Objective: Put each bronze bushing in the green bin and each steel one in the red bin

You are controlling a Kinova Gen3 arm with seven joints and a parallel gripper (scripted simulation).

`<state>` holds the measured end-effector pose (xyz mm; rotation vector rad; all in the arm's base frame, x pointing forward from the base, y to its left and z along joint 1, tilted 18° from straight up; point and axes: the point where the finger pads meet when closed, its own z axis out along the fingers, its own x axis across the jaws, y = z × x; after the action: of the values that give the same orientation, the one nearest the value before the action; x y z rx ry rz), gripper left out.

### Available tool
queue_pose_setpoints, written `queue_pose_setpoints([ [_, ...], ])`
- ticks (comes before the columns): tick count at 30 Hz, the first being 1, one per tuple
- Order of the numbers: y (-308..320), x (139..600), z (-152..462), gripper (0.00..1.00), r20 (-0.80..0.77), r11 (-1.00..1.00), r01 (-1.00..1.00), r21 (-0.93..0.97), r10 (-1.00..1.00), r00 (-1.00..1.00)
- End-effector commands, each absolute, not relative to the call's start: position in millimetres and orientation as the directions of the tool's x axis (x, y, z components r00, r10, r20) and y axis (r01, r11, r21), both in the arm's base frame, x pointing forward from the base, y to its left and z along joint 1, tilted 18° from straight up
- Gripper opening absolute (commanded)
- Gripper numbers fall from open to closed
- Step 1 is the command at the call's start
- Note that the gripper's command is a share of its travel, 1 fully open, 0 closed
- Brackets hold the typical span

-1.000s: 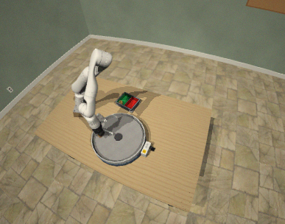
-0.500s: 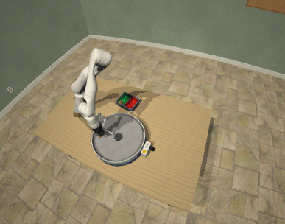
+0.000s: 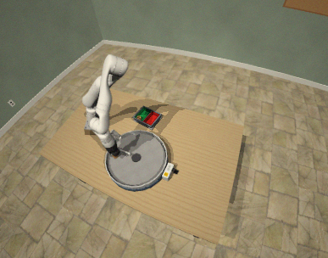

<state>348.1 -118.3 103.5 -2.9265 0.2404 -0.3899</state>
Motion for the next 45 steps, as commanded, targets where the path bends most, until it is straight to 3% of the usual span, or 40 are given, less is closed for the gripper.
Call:
queue_pose_setpoints([
  [1, -118.3, 348.1, 104.7, 0.00, 0.246, -0.971, -0.134, -0.197, -0.182, 0.952],
  [45, -119.9, 344.8, 116.2, 0.00, 0.246, -0.971, -0.134, -0.198, -0.181, 0.952],
])
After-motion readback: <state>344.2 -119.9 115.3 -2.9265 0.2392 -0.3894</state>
